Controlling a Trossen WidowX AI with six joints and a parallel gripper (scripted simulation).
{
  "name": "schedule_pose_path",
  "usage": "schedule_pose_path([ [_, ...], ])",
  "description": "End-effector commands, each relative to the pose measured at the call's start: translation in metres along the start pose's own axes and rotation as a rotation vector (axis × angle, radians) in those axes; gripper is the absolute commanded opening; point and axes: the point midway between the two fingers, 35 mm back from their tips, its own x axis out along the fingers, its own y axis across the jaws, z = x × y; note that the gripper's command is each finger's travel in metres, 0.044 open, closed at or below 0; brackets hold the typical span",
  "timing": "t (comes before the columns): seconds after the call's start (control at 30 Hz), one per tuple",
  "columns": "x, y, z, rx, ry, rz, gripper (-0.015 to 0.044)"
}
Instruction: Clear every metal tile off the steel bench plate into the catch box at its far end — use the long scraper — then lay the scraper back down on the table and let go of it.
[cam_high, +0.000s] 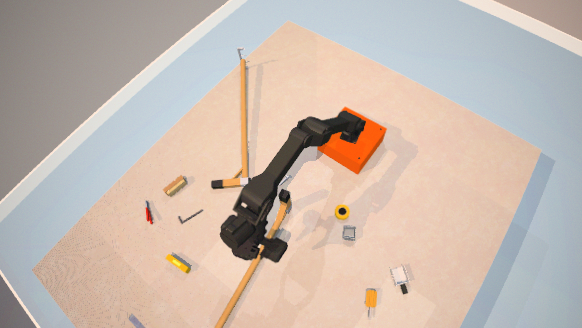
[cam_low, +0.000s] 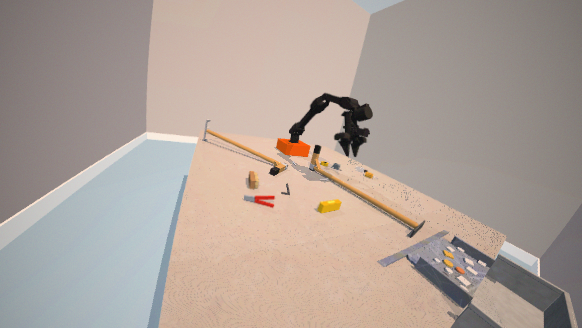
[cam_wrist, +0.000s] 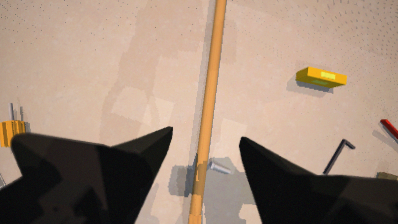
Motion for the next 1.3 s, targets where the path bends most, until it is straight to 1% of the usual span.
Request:
schedule_pose_path([
  [0.0, -0.016, -0.002, 0.001, 0.010, -0.029, 0.002, 0.0394],
  [0.07, -0.023, -0.003, 0.002, 0.013, -0.044, 0.002, 0.0440],
  [0.67, -0.087, -0.012, 0.001, 0.037, -0.175, -0.005, 0.0440],
  [1.27, -0.147, -0.017, -0.011, 0.057, -0.305, -0.013, 0.0440],
])
